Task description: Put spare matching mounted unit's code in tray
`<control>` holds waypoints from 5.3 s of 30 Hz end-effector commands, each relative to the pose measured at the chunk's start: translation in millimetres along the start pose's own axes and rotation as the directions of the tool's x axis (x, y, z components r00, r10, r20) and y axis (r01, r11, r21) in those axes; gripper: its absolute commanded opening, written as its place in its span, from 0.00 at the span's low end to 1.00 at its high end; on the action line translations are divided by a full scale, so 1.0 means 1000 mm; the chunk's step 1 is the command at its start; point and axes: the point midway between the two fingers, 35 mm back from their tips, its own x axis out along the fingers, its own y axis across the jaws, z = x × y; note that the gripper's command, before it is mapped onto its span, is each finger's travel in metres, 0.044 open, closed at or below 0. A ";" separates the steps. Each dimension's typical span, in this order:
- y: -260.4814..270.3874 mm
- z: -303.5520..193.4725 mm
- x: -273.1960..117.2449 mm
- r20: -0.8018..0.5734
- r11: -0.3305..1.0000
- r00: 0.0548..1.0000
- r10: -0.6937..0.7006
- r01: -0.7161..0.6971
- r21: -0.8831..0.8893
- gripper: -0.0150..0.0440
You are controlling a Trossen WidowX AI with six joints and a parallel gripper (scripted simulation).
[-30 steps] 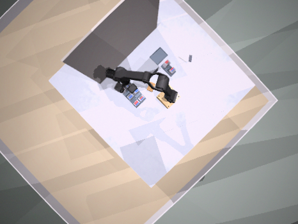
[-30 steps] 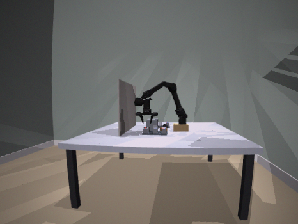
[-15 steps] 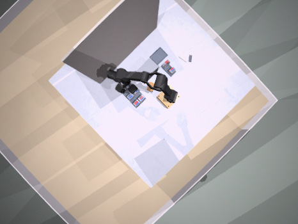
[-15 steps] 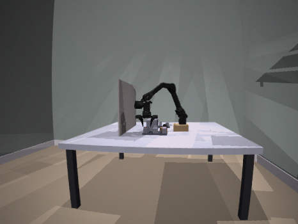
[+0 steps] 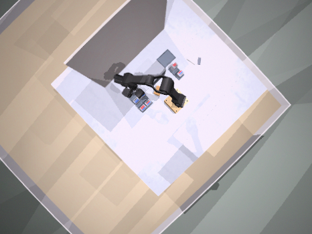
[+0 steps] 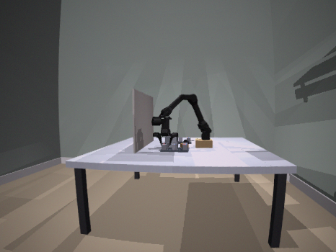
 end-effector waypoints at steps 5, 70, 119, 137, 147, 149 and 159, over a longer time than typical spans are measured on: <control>0.003 -0.002 0.013 -0.002 1.000 1.000 0.007 -0.008 -0.004 0.76; -0.007 0.002 -0.139 -0.002 1.000 1.000 0.006 -0.006 -0.004 0.25; -0.044 -0.287 -0.144 -0.033 1.000 0.999 0.000 0.000 0.009 0.25; -0.015 -0.364 -0.146 -0.033 1.000 0.999 0.006 -0.006 -0.004 0.25; -0.016 -0.365 -0.137 -0.033 1.000 0.999 0.006 -0.006 -0.004 0.25; -0.017 -0.365 -0.136 -0.033 1.000 0.999 0.006 -0.006 -0.004 0.25; -0.018 -0.367 -0.127 -0.033 1.000 0.999 0.006 -0.006 -0.004 0.25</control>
